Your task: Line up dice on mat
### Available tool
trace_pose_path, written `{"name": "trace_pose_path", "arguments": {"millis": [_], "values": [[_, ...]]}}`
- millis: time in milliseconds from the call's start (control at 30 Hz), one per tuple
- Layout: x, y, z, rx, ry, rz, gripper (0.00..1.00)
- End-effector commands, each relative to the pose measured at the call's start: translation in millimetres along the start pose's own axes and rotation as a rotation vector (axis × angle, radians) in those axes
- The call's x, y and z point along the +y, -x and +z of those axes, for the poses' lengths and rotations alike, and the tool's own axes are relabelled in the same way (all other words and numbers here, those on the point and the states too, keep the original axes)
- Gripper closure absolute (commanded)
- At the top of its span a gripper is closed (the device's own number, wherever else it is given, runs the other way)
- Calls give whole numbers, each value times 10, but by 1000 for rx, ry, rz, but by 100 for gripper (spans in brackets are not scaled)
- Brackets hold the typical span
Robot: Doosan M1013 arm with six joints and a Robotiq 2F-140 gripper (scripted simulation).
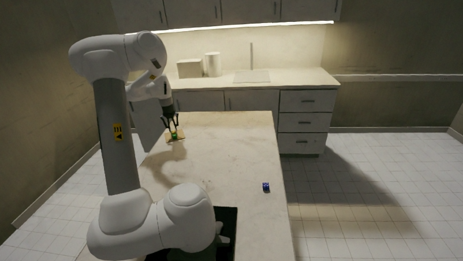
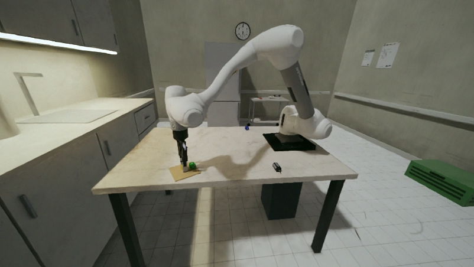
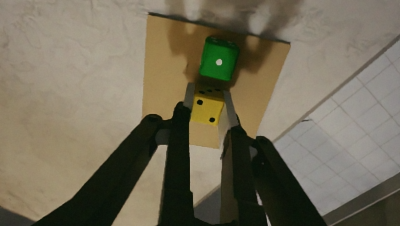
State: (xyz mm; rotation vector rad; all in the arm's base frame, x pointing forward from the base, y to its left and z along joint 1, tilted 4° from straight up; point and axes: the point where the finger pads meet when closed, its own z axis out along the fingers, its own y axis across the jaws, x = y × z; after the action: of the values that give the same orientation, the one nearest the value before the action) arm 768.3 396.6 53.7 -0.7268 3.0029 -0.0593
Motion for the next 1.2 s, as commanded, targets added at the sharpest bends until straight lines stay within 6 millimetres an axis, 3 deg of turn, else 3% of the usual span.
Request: {"name": "trace_pose_path", "arguments": {"millis": [0, 1167], "values": [[1, 5, -12, -2, 0, 0, 76], [1, 5, 31, -2, 0, 0, 76]]}}
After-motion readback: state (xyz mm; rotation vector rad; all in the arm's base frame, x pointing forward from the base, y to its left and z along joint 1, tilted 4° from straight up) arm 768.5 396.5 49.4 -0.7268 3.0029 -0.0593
